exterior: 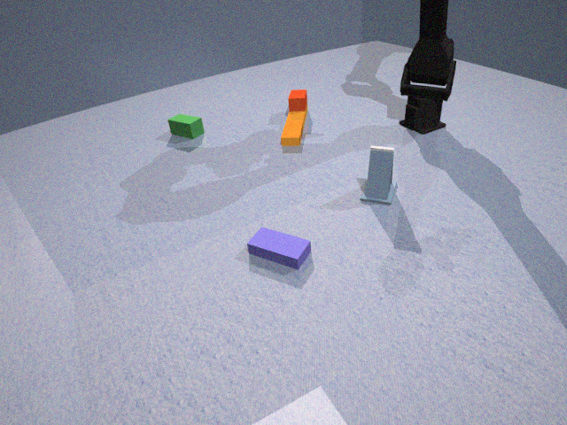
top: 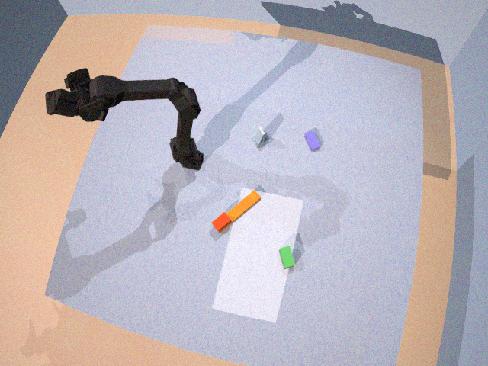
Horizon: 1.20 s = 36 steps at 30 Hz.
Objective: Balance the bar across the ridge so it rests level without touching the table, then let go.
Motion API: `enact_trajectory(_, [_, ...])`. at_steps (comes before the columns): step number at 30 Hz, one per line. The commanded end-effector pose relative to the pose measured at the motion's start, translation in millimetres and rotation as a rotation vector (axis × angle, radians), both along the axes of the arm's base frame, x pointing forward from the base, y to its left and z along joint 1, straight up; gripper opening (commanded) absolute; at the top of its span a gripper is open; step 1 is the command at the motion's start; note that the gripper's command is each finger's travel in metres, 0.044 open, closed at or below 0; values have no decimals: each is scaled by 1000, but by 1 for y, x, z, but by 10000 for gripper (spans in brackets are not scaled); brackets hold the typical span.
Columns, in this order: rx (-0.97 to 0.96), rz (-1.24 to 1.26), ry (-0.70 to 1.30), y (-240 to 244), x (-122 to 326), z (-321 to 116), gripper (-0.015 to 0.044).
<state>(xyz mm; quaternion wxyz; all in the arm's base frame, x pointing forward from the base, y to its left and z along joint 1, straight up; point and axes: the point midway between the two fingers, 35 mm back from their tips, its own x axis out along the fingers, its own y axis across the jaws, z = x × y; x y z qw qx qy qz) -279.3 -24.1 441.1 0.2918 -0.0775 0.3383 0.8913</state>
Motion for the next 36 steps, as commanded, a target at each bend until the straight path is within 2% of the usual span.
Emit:
enact_trajectory(1, [2, 5, -3, -1, 0, 0, 374])
enact_trajectory(3, [21, 41, -23, -8, 0, -3, 321])
enact_trajectory(4, [35, 69, -39, -13, 0, -5, 315])
enact_trajectory(20, [270, 502, -228, -97, 15, -39, 315])
enact_trajectory(36, [590, 951, -359, -173, 55, -75, 315])
